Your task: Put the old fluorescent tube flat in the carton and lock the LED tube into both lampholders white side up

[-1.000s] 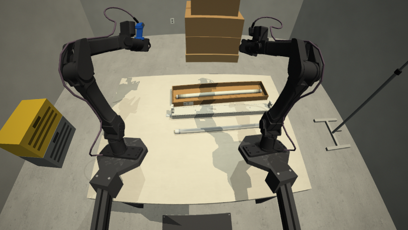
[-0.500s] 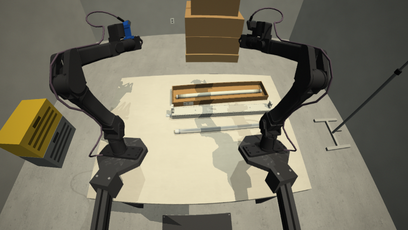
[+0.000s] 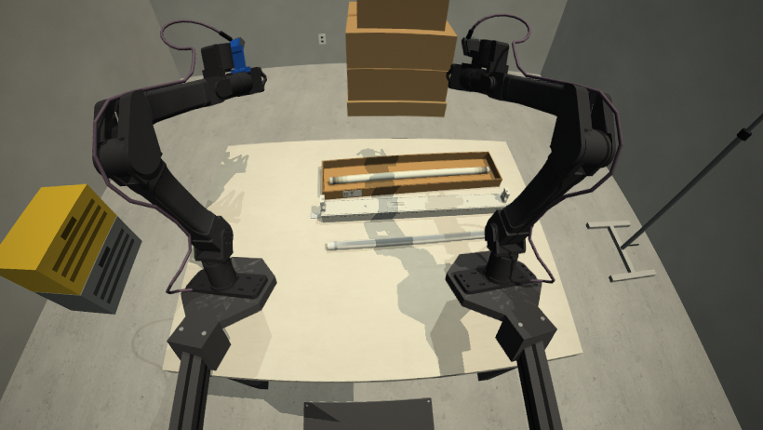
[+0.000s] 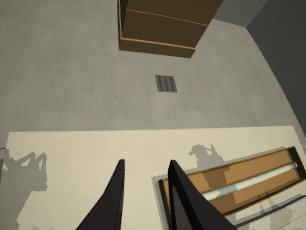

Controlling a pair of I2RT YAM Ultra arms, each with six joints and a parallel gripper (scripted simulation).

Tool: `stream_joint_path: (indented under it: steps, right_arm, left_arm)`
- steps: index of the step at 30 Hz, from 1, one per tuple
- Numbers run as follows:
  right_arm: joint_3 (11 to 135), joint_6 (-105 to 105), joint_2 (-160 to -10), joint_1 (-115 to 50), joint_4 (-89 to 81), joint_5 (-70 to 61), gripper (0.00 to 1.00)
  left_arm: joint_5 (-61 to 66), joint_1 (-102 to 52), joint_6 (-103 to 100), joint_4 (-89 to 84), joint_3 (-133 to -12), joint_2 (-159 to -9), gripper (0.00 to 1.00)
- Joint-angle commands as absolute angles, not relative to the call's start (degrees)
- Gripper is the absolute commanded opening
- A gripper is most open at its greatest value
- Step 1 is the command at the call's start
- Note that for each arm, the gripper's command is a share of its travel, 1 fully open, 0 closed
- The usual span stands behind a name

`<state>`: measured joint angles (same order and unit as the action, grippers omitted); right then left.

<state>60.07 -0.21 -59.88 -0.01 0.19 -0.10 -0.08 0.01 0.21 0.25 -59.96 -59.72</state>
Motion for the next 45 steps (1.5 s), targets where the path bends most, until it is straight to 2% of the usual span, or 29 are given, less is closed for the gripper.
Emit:
stream_joint_path:
  steps: [1, 2, 18, 19, 35, 45]
  right_arm:
    - [62.17, 0.34, -59.24, -0.81, -0.32, 0.28, 0.32]
    - [62.14, 0.35, -59.38, -0.81, 0.59, 0.40, 0.32]
    - [60.61, 0.54, -59.71, -0.83, 0.30, 0.44, 0.32]
    - [60.47, 0.54, -59.75, -0.83, 0.24, 0.46, 0.49]
    - [60.42, 0.37, -59.05, -0.82, 0.08, 0.51, 0.49]
    - [59.42, -11.84, -65.08, 3.75, -6.96, 0.57, 0.49]
  left_arm:
    - [0.25, -0.07, -0.08, -0.52, -62.39, -59.26, 0.32]
    - [0.18, -0.03, -0.28, -0.54, -62.40, -59.69, 0.49]
    - [0.39, 0.30, -0.45, -0.62, -61.80, -59.43, 0.49]
    - [0.40, 0.33, -0.42, 0.01, -61.97, -59.07, 0.49]
    - [0.45, 0.67, -0.46, 0.92, -59.63, -59.15, 0.49]
    - [-0.92, -6.36, 5.82, -9.62, -66.76, -70.23, 0.49]
